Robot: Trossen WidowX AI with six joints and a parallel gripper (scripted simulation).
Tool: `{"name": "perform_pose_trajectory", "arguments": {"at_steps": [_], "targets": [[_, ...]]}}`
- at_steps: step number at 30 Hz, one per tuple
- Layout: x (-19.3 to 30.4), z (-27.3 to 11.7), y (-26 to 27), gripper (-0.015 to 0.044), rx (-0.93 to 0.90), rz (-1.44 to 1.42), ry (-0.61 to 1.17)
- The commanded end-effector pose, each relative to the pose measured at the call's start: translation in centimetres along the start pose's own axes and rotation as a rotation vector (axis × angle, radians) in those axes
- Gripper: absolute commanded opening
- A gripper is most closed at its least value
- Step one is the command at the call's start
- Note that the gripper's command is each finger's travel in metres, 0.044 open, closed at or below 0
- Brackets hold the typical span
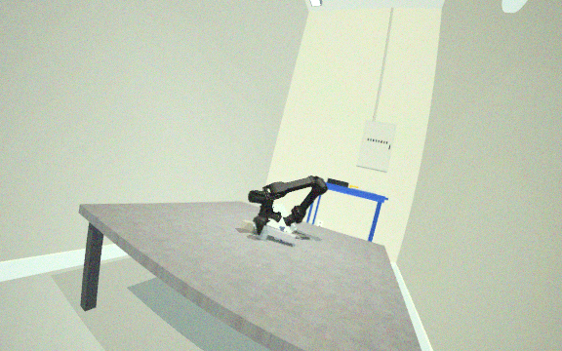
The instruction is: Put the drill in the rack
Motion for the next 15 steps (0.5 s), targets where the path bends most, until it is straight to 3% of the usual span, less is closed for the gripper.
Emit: {"name": "perform_pose_trajectory", "arguments": {"at_steps": [1, 4, 15], "targets": [[0.0, 0.0, 0.0, 0.0, -0.001, -0.001, 0.0], [0.0, 0.0, 0.0, 0.0, -0.001, -0.001, 0.0], [3.8, -3.8, 0.5, 0.0289, -0.009, -0.014, -0.011]]}}
Point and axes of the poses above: the point midway between the two fingers, 35 mm back from their tips, its own z axis out along the fingers, its own y axis across the jaws, x = y × z, the point moved 6 cm from there along -z, back along the fingers, and after that the axes turned 15 degrees about -z, right-handed, at the moved point
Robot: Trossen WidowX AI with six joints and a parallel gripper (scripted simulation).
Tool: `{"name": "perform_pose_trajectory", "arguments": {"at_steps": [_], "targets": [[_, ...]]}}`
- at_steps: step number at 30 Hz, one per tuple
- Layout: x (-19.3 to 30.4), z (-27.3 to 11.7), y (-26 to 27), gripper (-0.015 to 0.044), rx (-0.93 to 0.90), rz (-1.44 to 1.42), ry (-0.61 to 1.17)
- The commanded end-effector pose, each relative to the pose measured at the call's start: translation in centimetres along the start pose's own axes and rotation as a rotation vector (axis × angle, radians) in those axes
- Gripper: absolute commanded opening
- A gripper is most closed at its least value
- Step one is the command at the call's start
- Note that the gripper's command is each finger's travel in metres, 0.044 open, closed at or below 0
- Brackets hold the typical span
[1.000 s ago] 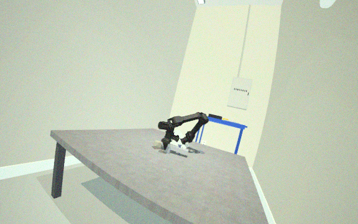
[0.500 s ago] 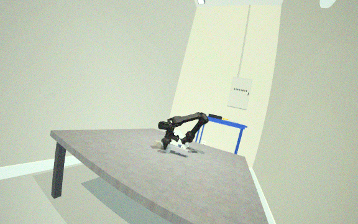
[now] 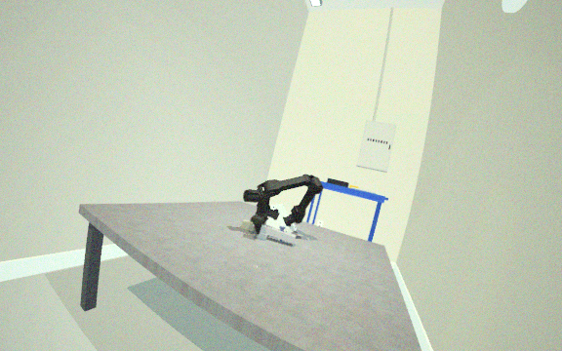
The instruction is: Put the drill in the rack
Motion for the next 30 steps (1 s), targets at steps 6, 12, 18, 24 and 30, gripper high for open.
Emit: {"name": "perform_pose_trajectory", "arguments": {"at_steps": [6, 12, 18, 24, 30], "targets": [[2.8, -4.8, 1.5, 0.044, 0.013, 0.009, 0.085], [2.8, -4.8, 1.5, 0.044, 0.013, 0.009, 0.085], [2.8, -4.3, 1.4, 0.044, 0.013, 0.009, 0.085], [2.7, -3.3, 1.3, 0.044, 0.013, 0.009, 0.085], [2.5, -2.4, 1.2, 0.044, 0.013, 0.009, 0.085]]}}
Point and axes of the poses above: the point midway between the two fingers, 35 mm back from their tips, its own z axis out along the fingers, its own y axis across the jaws, x = y × z, the point moved 6 cm from there along -z, back along the fingers, and after that the axes turned 15 degrees about -z, right-handed, at the moved point
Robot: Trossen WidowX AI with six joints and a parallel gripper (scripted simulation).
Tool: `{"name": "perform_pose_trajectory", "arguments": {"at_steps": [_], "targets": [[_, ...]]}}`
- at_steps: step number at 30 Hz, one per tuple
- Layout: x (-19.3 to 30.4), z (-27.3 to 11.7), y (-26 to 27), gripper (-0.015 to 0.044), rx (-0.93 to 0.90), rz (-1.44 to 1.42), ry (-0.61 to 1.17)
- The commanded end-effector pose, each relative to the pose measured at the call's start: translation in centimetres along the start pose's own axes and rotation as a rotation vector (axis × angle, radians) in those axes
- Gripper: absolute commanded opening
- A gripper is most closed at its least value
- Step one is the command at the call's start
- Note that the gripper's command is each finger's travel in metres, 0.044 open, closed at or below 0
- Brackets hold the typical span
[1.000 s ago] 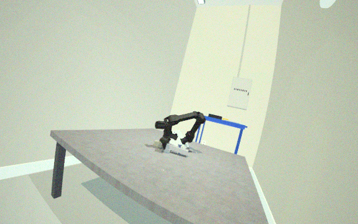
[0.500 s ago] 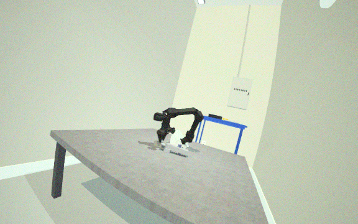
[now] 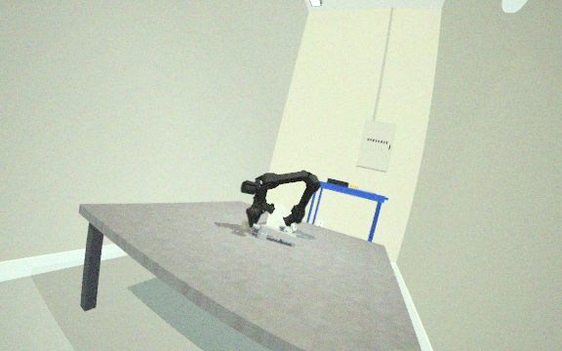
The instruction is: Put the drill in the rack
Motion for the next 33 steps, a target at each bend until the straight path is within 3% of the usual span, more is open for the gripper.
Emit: {"name": "perform_pose_trajectory", "arguments": {"at_steps": [1, 19, 33], "targets": [[-0.2, 0.6, -0.1, 0.044, 0.002, 0.005, -0.002], [-1.0, 3.2, -0.2, 0.044, 0.003, 0.004, -0.005], [-0.9, 2.9, -0.2, 0.0072, 0.001, 0.0, -0.003]]}}
Point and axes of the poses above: the point midway between the two fingers, 35 mm back from their tips, its own z axis out along the fingers, its own y axis across the jaws, x = y × z, the point moved 6 cm from there along -z, back along the fingers, and after that the axes turned 15 degrees about -z, right-handed, at the moved point
